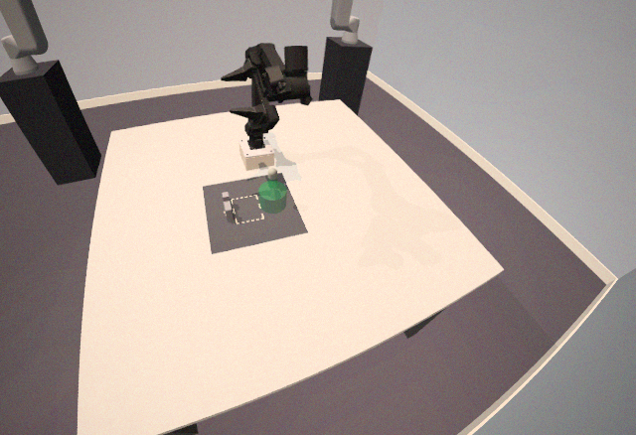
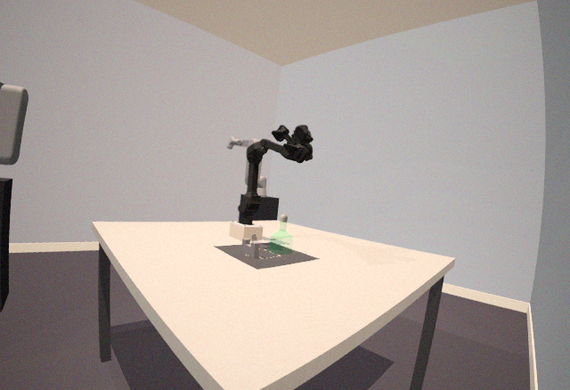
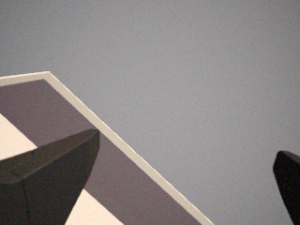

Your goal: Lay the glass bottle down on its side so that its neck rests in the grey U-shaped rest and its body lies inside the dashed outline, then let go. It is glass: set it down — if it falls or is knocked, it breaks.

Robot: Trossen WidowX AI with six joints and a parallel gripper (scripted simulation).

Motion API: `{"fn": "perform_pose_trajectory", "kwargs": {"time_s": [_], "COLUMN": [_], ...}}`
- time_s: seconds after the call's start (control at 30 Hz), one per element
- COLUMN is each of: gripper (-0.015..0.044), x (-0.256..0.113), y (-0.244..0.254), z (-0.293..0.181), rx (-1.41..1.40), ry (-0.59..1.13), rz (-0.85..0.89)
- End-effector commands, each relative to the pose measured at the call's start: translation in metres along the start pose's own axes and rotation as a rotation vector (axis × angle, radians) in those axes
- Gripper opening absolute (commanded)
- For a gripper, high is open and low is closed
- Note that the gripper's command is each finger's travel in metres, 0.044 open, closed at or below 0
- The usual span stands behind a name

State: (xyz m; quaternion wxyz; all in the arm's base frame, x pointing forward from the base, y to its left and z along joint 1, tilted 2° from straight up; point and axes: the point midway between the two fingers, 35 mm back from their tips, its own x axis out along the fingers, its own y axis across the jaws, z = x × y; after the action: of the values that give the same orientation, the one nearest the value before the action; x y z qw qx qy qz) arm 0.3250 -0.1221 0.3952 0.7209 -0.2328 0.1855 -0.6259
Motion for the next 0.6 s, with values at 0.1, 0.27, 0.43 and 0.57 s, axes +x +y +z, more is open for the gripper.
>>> {"fn": "perform_pose_trajectory", "kwargs": {"time_s": [0.1, 0.27, 0.43, 0.57], "gripper": [0.044, 0.044, 0.044, 0.044], "x": [-0.003, -0.018, -0.045, -0.074], "y": [0.011, 0.049, 0.092, 0.117], "z": [0.004, 0.003, -0.022, -0.06], "rx": [-0.109, -0.425, -0.74, -0.972], "ry": [-0.07, -0.263, -0.443, -0.564], "rz": [0.059, 0.259, 0.514, 0.749]}}
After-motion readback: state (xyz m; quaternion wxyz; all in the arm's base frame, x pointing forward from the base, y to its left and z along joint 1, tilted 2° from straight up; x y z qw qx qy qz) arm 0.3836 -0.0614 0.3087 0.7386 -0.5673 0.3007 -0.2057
